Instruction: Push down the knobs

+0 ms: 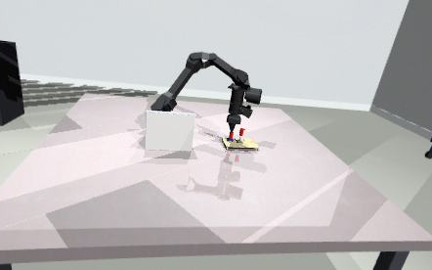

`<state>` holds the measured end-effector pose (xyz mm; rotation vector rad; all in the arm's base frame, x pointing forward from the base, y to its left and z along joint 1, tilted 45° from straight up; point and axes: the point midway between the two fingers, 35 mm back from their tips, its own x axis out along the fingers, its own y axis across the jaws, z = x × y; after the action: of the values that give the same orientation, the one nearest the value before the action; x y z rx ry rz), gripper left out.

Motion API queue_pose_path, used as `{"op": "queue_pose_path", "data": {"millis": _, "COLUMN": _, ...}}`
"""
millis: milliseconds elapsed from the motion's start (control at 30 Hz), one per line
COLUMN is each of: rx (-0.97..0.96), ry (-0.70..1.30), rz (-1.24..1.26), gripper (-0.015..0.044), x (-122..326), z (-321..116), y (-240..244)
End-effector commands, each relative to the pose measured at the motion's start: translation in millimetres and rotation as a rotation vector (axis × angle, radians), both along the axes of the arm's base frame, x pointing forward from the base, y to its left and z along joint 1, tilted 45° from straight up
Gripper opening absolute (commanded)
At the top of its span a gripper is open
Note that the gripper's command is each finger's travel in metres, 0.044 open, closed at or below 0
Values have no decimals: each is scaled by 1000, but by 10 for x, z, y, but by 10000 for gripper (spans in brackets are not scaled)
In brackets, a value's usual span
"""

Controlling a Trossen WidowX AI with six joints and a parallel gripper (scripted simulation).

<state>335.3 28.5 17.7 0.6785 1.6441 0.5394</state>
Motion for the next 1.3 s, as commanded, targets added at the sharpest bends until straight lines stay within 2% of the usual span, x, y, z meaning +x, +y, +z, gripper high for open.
{"op": "queue_pose_path", "data": {"millis": 0, "rx": 2, "ry": -5, "rz": 6, "gripper": 0, "x": 14, "z": 45, "y": -34}}
{"op": "queue_pose_path", "data": {"millis": 233, "rx": 2, "ry": -5, "rz": 6, "gripper": 0, "x": 23, "z": 115, "y": -102}}
{"op": "queue_pose_path", "data": {"millis": 500, "rx": 6, "ry": 2, "rz": 5, "gripper": 210, "x": 9, "z": 81, "y": -51}}
{"op": "queue_pose_path", "data": {"millis": 767, "rx": -29, "ry": -42, "rz": 11, "gripper": 0, "x": 155, "z": 176, "y": -153}}
{"op": "queue_pose_path", "data": {"millis": 1067, "rx": -1, "ry": -8, "rz": 6, "gripper": 0, "x": 521, "z": 409, "y": -465}}
{"op": "queue_pose_path", "data": {"millis": 1267, "rx": 0, "ry": -7, "rz": 6, "gripper": 0, "x": 514, "z": 317, "y": -377}}
